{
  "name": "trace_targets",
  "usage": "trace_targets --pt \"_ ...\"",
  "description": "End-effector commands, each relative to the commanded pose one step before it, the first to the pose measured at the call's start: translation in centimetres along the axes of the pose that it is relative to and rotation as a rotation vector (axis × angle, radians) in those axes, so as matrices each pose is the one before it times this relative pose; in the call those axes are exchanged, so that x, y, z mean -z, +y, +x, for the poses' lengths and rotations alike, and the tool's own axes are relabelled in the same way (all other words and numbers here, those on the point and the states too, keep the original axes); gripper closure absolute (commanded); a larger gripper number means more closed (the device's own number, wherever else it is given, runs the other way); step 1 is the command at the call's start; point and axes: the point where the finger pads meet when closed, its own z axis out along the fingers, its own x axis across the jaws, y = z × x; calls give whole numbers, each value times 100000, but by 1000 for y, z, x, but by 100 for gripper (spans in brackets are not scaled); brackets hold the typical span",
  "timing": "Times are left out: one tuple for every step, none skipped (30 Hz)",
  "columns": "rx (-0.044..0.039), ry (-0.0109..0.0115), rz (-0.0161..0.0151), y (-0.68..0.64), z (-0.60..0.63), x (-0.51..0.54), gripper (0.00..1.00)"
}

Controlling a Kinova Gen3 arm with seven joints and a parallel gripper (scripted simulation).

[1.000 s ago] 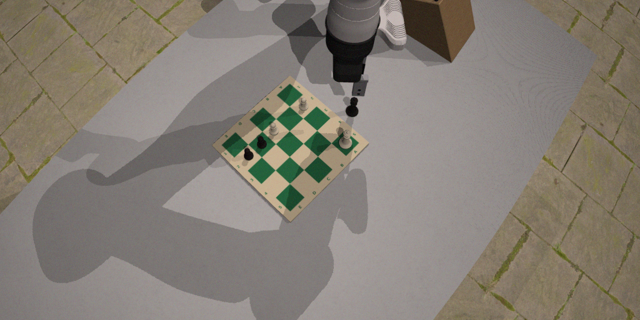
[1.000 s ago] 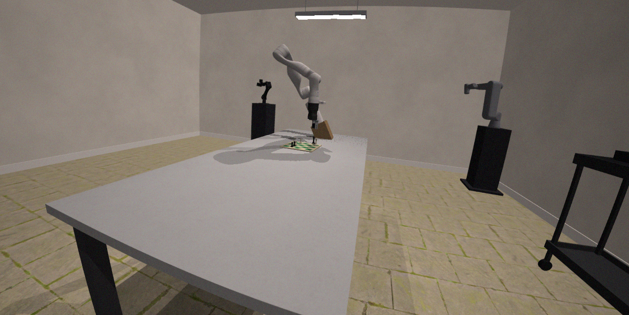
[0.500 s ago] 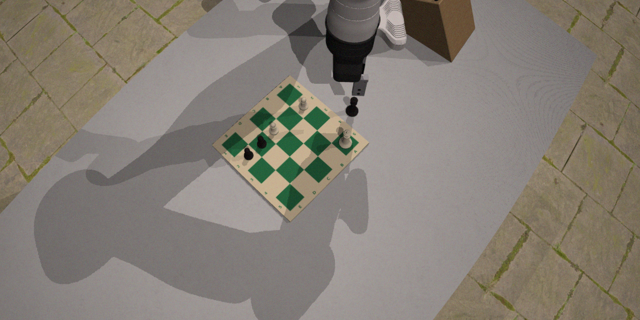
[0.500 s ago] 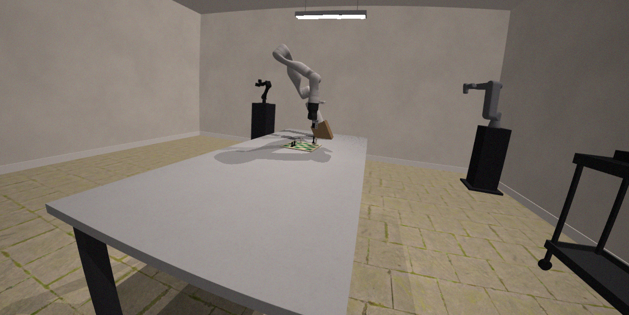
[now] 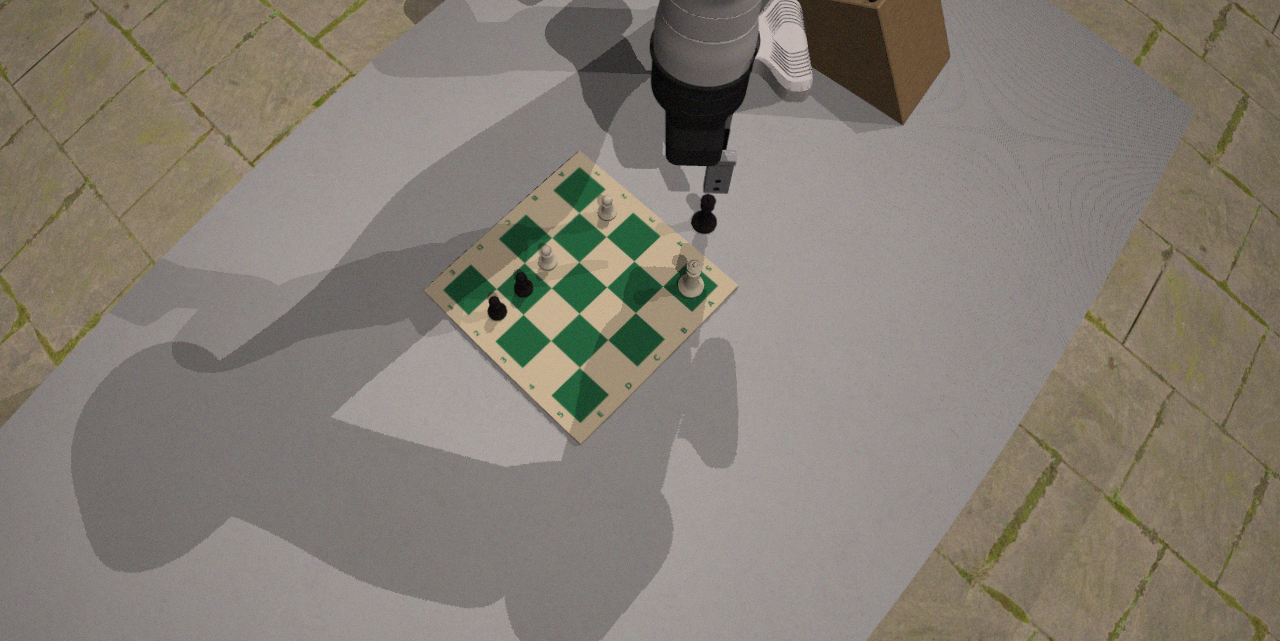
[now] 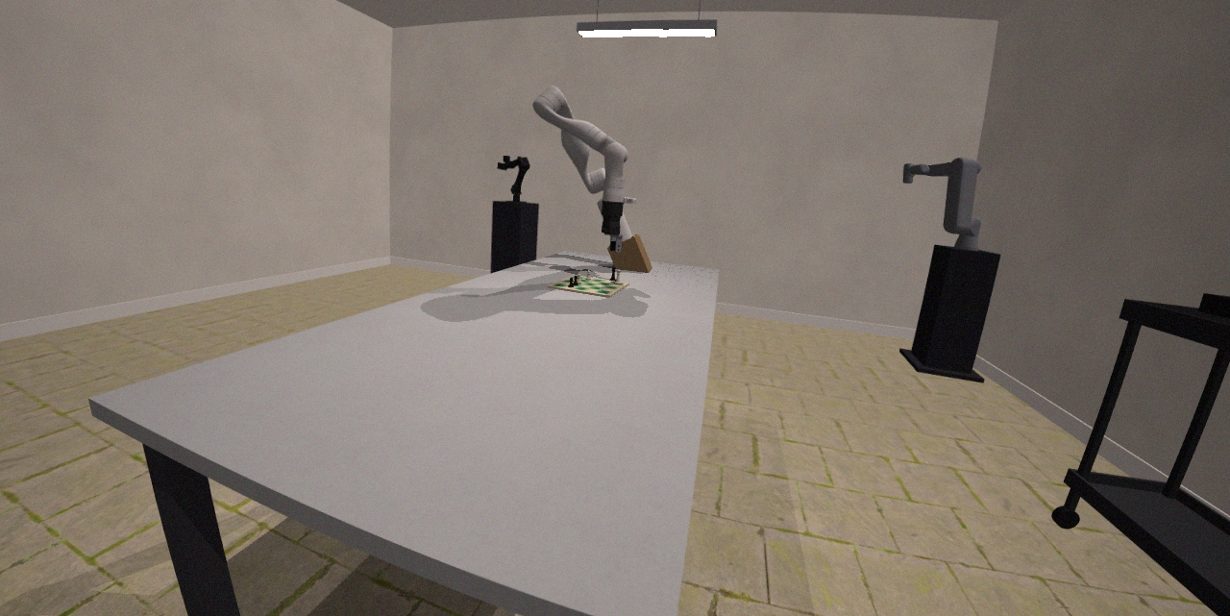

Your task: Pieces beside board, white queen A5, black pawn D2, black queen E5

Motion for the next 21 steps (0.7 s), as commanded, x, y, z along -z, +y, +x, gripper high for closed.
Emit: trace_targets --pt "69 -12 27 -28 6 -120 21" --pt "6 -8 3 0 1 -75 21" --pt "6 -8 3 0 1 -84 21" --pt "-1 0 -1 1 2 -89 21" --pt "-1 0 0 1 1 -97 21" --pt "0 0 0 1 1 -105 21" --pt "1 0 1 0 1 -113 21" --pt "0 0 0 1 2 -120 21" --pt "-1 0 -1 1 2 -126 21" --pt "0 0 0 1 2 -132 21" --pt "0 0 0 0 0 0 21" --pt "0 0 0 0 0 0 21" --pt "1 0 1 0 1 -138 21" --pt "-1 0 -1 2 2 -143 21" --pt "0 0 0 1 2 -147 21" --pt "1 0 1 1 1 -151 21" --pt "-1 0 -1 2 2 -154 21" --pt "0 0 0 1 2 -157 21" --pt "1 0 1 1 1 -159 21" --pt "-1 0 -1 2 2 -160 21" --pt "0 0 0 1 2 -160 21"
